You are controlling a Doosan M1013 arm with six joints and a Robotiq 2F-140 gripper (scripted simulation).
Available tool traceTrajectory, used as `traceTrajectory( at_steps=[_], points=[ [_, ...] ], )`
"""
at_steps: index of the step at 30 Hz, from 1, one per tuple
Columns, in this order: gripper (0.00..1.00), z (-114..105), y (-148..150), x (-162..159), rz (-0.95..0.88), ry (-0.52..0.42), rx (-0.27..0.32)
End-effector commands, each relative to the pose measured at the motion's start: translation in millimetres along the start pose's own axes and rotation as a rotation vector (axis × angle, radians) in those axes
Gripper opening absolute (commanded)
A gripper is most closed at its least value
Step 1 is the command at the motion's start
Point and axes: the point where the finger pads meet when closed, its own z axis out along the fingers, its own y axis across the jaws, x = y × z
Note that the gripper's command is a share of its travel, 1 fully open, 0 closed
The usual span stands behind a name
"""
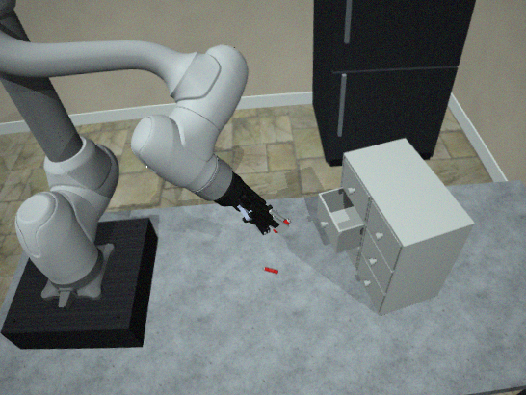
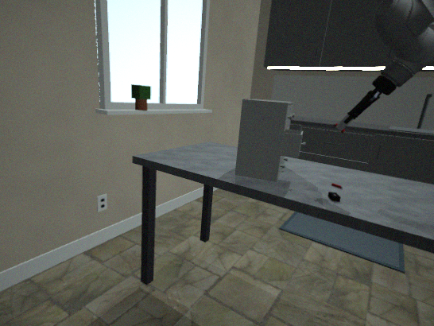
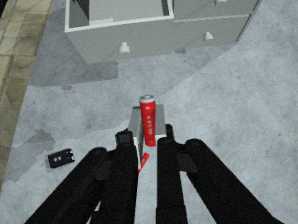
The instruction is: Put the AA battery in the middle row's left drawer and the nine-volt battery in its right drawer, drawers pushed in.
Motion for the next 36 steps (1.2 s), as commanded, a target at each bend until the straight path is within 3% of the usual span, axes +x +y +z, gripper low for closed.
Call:
traceTrajectory(
  at_steps=[1, 36],
  points=[
    [0.06, 0.6, -2.2, -0.2, -0.005, 0.061, 0.031],
    [0.06, 0.7, -2.0, -10.7, 0.001, 0.473, 0.031]
  ],
)
